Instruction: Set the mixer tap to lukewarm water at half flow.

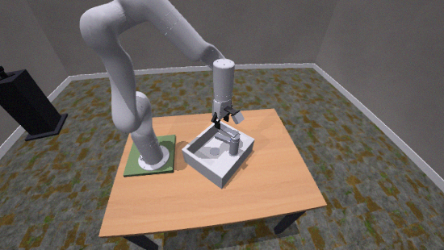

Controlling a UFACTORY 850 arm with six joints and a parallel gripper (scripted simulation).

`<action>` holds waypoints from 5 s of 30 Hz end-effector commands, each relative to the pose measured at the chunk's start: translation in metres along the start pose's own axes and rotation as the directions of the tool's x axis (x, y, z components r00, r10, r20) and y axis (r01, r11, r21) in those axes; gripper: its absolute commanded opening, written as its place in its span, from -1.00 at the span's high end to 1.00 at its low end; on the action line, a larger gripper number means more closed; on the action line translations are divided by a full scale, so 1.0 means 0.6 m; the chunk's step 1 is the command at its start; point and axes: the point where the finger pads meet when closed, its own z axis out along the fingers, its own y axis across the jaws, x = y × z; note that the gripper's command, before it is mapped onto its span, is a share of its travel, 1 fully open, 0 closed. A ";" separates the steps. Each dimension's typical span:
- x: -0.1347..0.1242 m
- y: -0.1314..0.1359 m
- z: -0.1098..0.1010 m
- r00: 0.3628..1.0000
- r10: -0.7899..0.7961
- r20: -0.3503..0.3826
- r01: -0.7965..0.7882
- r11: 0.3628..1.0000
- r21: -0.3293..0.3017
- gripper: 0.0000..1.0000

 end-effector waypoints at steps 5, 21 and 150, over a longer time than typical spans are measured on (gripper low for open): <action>0.001 -0.001 -0.001 1.000 0.000 -0.001 0.000 1.000 0.001 -0.45; 0.002 -0.002 -0.001 1.000 0.000 -0.001 0.000 1.000 0.001 -0.45; 0.002 -0.002 0.063 1.000 0.000 -0.001 0.000 1.000 0.001 1.00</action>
